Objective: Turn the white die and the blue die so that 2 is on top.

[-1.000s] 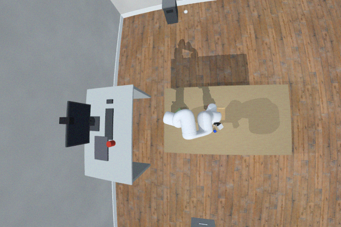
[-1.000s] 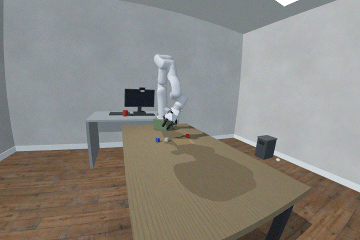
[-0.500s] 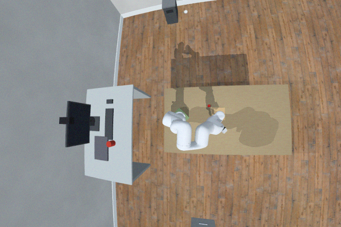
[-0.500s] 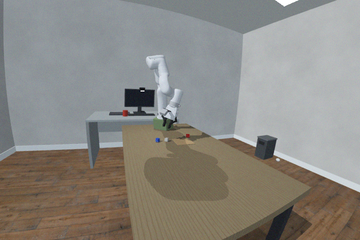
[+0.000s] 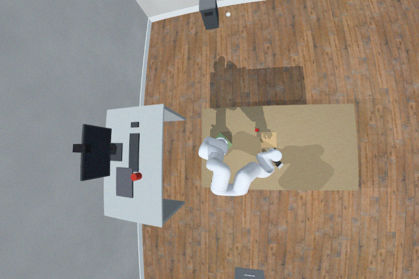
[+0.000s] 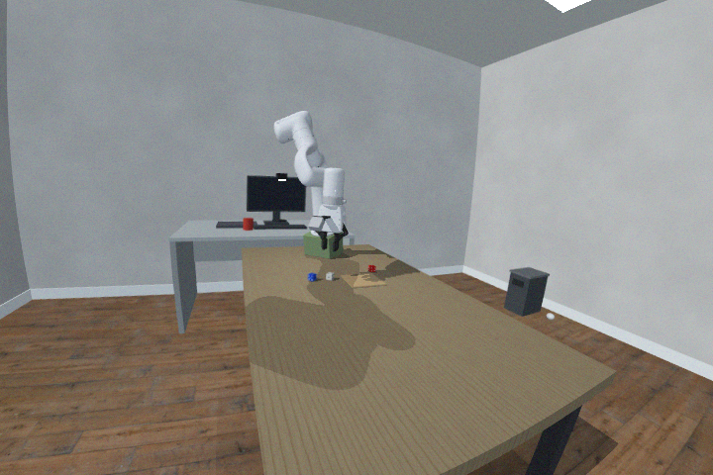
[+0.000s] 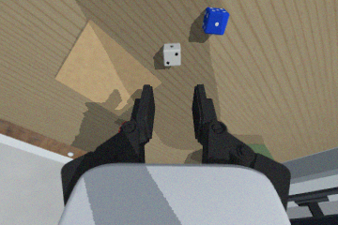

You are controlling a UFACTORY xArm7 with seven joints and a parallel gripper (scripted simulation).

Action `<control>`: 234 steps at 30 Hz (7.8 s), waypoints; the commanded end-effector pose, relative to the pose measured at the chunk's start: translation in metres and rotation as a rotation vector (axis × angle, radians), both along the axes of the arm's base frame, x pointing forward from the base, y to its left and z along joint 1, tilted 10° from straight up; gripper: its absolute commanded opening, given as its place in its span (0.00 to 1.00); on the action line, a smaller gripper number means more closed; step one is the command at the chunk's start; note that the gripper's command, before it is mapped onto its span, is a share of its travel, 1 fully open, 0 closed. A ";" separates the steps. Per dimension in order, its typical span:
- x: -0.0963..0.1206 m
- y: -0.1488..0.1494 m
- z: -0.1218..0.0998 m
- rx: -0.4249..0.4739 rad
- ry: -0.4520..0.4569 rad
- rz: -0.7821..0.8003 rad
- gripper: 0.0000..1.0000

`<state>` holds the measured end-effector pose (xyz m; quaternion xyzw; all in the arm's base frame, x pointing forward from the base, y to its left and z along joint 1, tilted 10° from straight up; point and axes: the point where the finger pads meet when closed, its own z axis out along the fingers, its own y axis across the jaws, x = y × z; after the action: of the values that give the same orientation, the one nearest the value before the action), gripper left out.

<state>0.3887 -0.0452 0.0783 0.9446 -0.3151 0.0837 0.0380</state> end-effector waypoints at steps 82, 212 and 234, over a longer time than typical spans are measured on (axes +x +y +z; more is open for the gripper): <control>-0.004 0.003 -0.035 0.204 -0.165 -1.449 0.42; 0.005 -0.003 -0.088 0.204 -0.165 -1.449 0.42; 0.005 -0.003 -0.088 0.204 -0.165 -1.449 0.42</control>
<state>0.3931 -0.0481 -0.0110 0.4887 -0.8686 0.0775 -0.0273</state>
